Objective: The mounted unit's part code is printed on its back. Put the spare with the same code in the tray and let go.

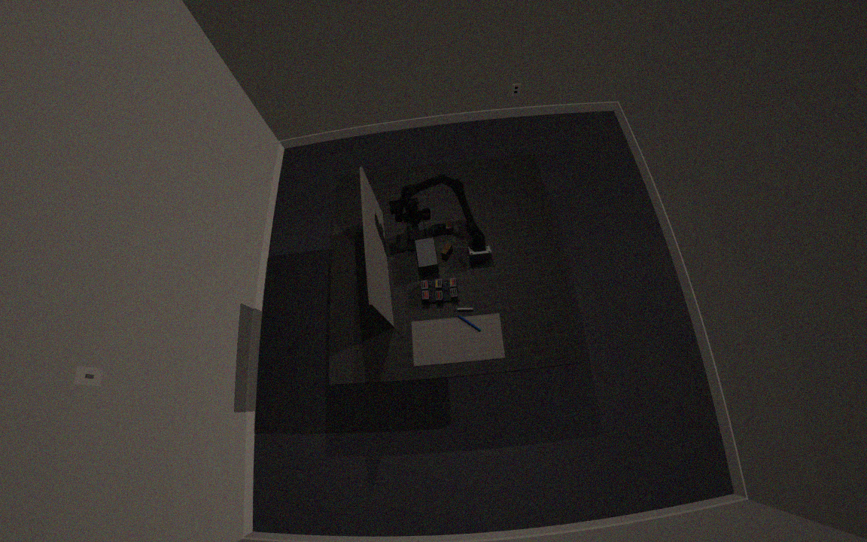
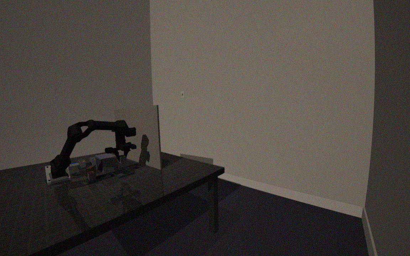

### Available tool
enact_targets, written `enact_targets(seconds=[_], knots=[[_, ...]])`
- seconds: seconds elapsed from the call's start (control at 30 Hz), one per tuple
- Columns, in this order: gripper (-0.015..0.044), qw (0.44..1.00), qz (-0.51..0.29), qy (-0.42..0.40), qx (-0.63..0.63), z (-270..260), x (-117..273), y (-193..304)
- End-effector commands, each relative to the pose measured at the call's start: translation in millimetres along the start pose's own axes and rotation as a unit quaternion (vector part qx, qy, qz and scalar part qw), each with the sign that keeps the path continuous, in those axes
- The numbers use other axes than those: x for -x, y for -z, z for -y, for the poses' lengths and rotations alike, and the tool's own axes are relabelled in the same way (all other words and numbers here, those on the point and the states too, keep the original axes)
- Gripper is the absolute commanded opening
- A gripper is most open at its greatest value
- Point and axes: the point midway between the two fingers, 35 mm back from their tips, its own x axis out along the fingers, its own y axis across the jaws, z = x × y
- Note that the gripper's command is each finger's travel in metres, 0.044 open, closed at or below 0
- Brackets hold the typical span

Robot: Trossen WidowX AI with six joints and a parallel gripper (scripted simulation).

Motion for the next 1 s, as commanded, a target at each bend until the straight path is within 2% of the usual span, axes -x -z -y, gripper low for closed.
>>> enact_targets(seconds=[0.0, 0.97], knots=[[0.0000, 1.000, 0.003, 0.000, 0.002, 0.4, -3.7, -0.2], [0.0000, 1.000, 0.003, 0.000, 0.002, 0.2, -24.9, -0.5]])
